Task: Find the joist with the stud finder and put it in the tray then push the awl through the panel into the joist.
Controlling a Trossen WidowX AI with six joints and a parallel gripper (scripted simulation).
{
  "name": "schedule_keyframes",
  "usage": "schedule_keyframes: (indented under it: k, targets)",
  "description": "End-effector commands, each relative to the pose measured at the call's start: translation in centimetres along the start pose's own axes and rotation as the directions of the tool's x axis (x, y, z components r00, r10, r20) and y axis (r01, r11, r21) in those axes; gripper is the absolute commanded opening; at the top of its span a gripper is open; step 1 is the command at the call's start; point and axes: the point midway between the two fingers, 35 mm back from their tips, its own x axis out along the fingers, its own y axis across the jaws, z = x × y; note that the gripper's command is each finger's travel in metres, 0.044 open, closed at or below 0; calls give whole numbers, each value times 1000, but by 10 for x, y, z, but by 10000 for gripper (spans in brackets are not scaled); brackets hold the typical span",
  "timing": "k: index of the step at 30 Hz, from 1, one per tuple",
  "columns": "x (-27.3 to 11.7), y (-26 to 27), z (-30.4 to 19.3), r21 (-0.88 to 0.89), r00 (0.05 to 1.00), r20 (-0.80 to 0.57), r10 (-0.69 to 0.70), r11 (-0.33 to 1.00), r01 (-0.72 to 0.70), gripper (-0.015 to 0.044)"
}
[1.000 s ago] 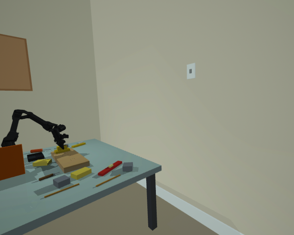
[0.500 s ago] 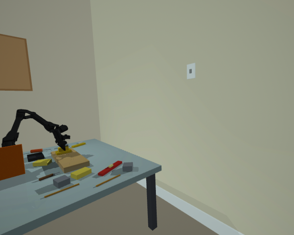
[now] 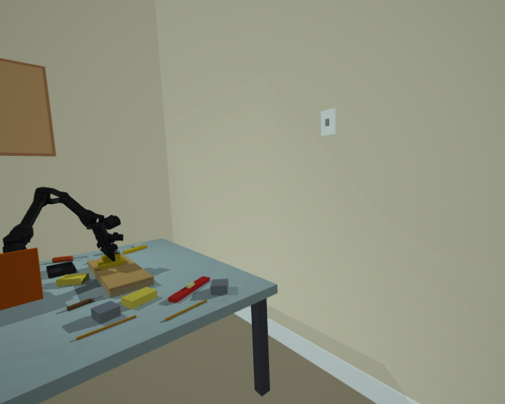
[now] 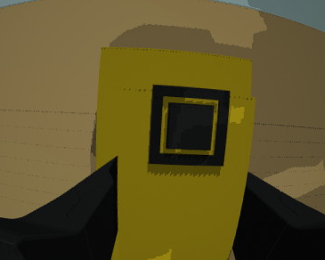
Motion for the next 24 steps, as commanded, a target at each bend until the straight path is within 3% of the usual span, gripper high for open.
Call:
schedule_keyframes:
  k: [1, 24]
  targets:
    - [0, -15, -1, -2, 1000, -1, 0, 1000, 0, 0]
    - [0, -100, -1, -4, 1000, 0, -4, 1000, 4, 0]
